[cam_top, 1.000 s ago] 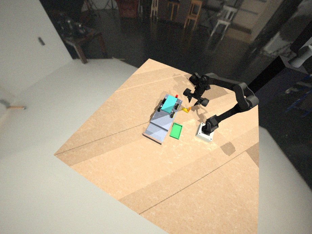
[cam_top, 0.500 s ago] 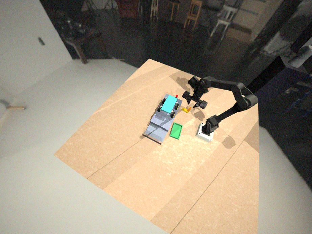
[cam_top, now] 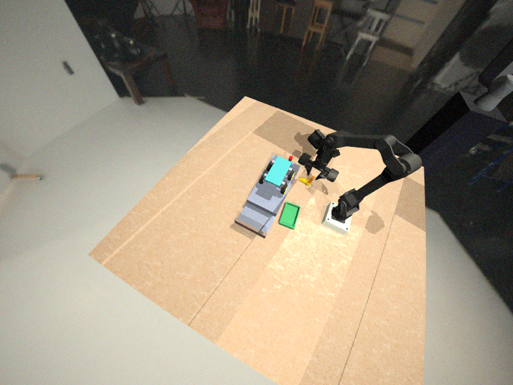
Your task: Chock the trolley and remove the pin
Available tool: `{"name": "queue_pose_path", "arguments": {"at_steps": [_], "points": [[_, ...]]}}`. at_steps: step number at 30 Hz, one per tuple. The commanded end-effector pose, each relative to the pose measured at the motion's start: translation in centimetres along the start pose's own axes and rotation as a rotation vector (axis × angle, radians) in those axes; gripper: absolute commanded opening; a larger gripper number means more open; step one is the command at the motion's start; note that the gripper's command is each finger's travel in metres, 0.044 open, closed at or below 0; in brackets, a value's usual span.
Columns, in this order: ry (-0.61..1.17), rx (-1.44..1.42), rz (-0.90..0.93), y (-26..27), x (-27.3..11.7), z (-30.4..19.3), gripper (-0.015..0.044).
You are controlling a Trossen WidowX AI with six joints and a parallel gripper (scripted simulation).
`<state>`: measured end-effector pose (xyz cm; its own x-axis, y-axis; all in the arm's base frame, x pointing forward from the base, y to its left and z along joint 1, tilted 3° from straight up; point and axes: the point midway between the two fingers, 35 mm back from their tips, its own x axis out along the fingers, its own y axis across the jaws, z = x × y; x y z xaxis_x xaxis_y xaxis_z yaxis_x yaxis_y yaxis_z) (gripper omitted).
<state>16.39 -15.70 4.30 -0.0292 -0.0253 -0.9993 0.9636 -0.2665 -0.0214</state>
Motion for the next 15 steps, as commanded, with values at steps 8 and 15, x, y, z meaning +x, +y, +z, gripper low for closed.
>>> {"name": "queue_pose_path", "arguments": {"at_steps": [8,15], "points": [[0.002,-0.005,-0.015,-0.35,0.94,-0.08,0.019],[0.002,-0.005,-0.015,-0.34,1.3,-0.08,0.019]]}}
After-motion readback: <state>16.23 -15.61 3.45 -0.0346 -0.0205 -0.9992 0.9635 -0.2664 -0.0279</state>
